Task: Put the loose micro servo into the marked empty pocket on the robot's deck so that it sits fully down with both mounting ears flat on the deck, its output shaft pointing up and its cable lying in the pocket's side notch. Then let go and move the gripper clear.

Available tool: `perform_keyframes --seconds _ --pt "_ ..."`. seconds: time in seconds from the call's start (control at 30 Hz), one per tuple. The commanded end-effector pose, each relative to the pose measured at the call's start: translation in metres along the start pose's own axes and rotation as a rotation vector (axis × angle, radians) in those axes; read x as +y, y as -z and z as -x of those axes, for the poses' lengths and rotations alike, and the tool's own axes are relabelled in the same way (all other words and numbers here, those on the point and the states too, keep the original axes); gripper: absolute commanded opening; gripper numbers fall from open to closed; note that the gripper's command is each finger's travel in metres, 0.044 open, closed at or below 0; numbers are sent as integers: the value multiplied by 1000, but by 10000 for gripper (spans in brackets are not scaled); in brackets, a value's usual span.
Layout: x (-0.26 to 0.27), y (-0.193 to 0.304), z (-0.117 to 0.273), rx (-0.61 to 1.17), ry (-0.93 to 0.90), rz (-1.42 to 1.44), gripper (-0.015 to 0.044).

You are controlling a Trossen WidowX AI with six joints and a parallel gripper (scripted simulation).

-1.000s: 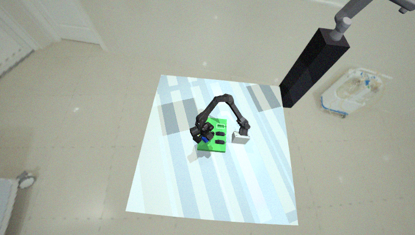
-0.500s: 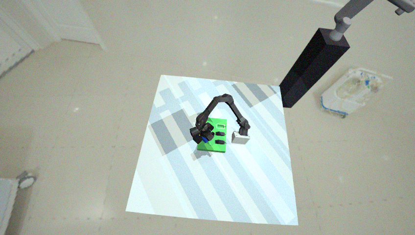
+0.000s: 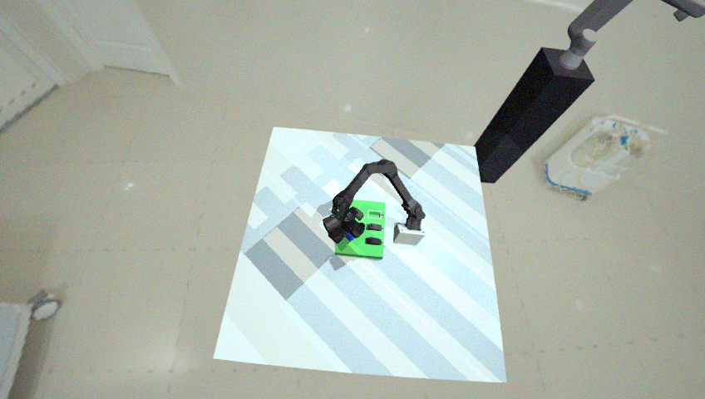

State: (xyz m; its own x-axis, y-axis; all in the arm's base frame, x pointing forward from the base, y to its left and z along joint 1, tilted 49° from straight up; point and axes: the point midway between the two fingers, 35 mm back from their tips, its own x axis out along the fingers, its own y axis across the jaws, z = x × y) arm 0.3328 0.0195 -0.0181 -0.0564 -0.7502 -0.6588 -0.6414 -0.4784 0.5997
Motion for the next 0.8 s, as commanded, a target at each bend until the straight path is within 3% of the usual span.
perform_keyframes --seconds 0.0,0.77 --pt "1 0 17 2 17 -6 0" --pt "24 -43 16 0 17 -4 0"
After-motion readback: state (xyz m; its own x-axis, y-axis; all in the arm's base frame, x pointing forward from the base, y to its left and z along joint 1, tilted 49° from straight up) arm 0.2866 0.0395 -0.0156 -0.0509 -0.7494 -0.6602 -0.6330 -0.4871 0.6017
